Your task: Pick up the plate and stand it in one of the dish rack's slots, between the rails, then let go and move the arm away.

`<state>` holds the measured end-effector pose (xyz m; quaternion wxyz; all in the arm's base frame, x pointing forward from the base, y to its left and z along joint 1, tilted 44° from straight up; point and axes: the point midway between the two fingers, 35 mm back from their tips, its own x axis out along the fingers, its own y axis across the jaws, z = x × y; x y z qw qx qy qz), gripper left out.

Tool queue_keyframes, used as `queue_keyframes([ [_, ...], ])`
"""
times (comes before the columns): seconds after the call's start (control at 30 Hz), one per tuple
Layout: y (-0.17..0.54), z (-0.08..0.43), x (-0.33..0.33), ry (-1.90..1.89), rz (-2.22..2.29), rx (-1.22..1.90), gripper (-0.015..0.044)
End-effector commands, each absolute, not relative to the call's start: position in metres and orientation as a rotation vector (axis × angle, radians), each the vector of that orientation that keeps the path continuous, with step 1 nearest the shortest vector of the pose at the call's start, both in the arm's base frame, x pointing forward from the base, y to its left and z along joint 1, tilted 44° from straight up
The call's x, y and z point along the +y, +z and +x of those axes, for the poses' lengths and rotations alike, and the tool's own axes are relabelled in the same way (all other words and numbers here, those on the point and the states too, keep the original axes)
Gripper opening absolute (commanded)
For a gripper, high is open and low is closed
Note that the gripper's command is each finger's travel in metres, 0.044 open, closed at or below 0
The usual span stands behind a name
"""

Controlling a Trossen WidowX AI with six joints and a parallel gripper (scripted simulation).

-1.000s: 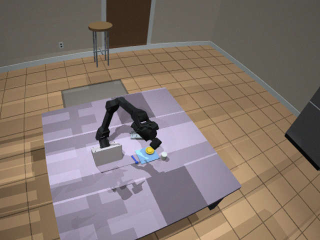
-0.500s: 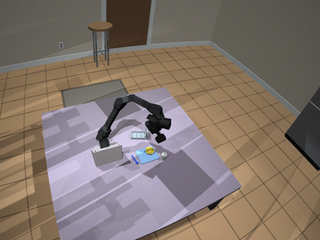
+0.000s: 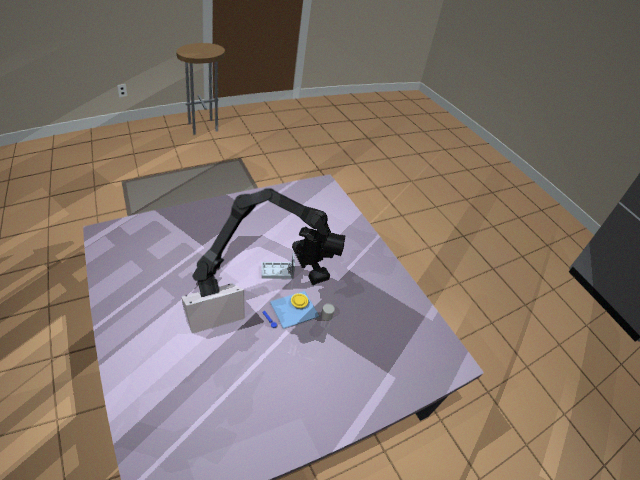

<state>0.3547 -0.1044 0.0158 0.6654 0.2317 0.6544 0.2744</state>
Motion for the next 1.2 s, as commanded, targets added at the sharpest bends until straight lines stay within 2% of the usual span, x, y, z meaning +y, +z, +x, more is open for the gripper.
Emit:
queue_keyframes([
  [0.0,-0.016,0.350,-0.069,0.631,0.535,1.496,0.0400],
  [0.2,-0.051,0.337,-0.027,0.636,0.538,1.496,0.0400],
  [1.17,-0.082,0.337,-0.001,0.635,0.538,1.497,0.0400],
])
